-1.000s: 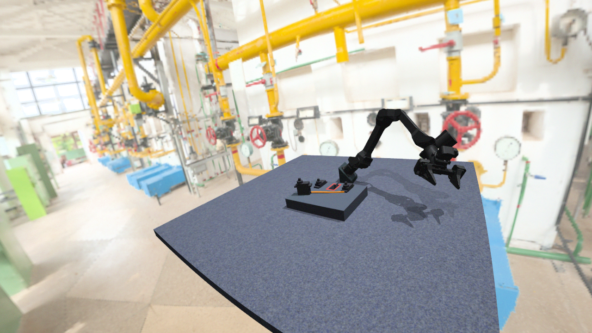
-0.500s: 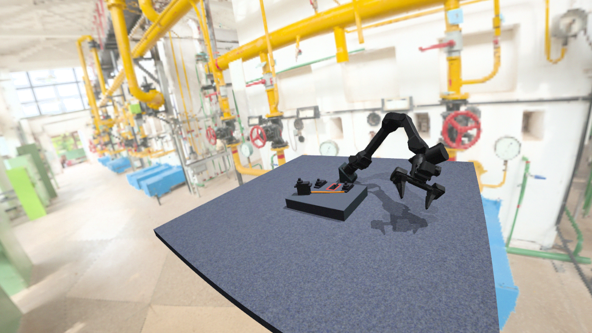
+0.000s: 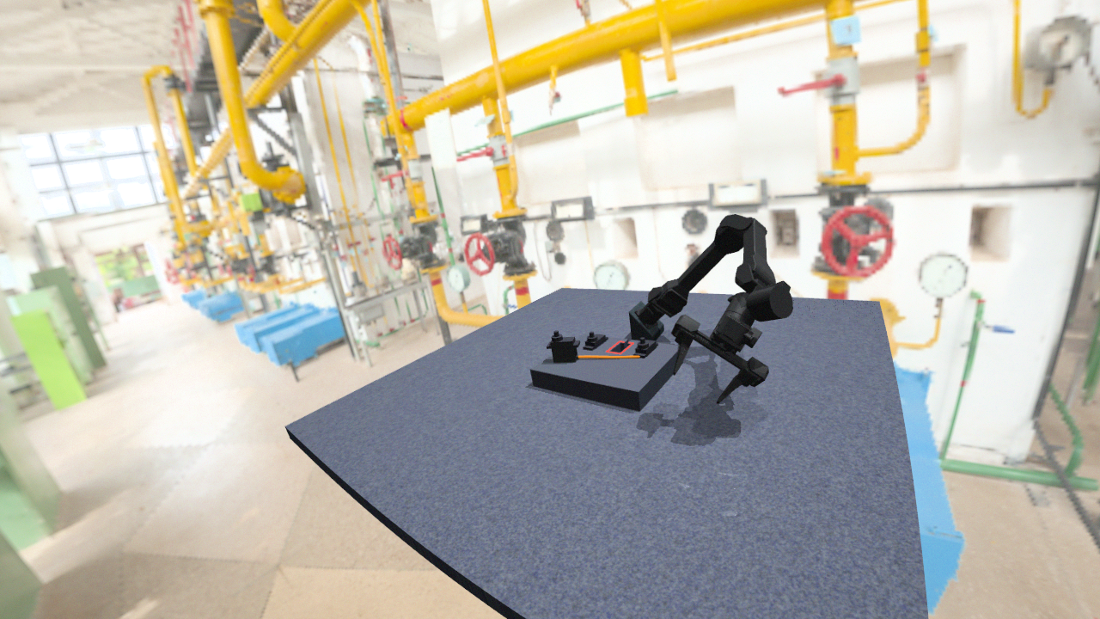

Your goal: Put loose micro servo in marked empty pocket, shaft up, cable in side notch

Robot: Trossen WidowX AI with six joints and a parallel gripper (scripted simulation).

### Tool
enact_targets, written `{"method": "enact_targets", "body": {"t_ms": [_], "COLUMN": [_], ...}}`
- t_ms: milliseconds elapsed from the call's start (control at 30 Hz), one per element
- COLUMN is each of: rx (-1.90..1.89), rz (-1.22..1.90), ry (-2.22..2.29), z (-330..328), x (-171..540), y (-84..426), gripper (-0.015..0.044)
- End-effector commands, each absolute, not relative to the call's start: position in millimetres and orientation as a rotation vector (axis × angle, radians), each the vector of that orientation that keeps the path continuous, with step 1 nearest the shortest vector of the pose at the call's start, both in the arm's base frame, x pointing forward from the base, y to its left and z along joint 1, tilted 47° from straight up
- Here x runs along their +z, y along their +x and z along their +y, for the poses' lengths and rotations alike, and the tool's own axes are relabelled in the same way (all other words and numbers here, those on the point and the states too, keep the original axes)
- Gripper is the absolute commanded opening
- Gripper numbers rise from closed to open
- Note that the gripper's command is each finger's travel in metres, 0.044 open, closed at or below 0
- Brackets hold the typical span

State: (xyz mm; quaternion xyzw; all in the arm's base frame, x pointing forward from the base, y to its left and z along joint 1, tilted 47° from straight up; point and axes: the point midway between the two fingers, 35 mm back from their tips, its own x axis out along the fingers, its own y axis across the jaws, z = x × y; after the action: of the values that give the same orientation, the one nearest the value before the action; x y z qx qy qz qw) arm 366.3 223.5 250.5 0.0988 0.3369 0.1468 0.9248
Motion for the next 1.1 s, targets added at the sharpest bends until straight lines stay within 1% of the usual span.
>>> {"method": "enact_targets", "body": {"t_ms": [0, 267, 533, 1067], "rx": [0.248, 0.146, 0.08, -0.081], "rz": [0.781, 0.96, 1.079, 1.434], "ry": [0.199, 0.218, 0.253, 0.459], "z": [203, 157, 124, 36], "x": [225, 180, 150, 80], "y": [379, 395, 400, 386], "gripper": [0.044, 0.044, 0.044, 0.044]}}
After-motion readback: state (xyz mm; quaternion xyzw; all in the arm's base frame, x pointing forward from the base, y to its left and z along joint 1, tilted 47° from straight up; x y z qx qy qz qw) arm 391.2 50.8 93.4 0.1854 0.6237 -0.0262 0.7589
